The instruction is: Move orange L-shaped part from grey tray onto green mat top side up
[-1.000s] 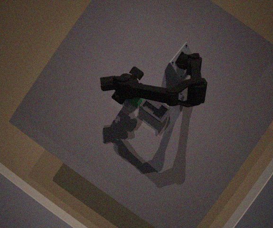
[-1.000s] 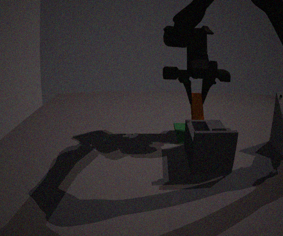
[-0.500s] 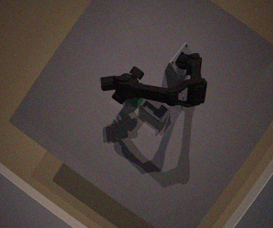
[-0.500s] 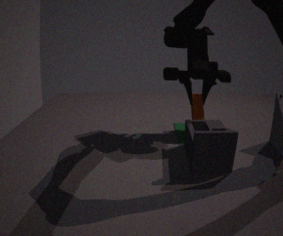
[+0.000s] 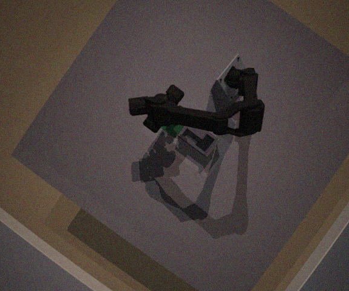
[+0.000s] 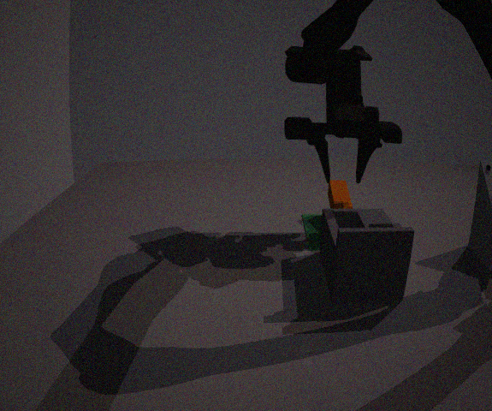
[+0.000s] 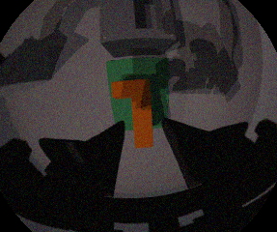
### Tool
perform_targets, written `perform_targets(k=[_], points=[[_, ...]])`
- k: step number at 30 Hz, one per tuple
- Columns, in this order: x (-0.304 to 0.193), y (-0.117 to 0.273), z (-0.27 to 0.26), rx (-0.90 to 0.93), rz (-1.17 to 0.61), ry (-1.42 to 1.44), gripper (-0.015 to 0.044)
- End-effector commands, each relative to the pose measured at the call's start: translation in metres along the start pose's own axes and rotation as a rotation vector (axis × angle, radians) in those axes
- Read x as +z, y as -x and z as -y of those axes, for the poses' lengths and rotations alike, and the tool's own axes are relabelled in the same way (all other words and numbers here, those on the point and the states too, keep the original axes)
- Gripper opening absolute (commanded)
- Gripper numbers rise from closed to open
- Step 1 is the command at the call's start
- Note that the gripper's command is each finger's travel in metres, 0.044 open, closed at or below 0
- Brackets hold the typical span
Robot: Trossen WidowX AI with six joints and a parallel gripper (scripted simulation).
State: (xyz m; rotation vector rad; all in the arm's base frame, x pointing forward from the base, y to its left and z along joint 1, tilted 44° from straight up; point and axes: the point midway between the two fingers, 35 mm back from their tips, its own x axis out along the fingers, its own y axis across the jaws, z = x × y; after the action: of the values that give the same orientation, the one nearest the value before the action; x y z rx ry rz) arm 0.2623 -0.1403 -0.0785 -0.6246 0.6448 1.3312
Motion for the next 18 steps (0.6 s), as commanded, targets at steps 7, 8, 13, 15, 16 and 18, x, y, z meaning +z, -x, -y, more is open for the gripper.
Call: perform_targets(k=[7, 8, 13, 15, 16, 18], points=[[-0.001, 0.084, 0.0, -0.006, -0.003, -0.001, 0.04], [-0.001, 0.086, 0.0, -0.006, -0.003, -0.001, 0.04], [-0.003, 0.083, 0.0, -0.021, -0.005, -0.009, 0.04], [-0.003, 0.083, 0.0, -0.021, -0.005, -0.009, 0.04], [-0.003, 0.083, 0.0, -0.021, -0.005, -0.009, 0.04], [-0.003, 0.083, 0.0, -0.021, -0.005, -0.009, 0.04]])
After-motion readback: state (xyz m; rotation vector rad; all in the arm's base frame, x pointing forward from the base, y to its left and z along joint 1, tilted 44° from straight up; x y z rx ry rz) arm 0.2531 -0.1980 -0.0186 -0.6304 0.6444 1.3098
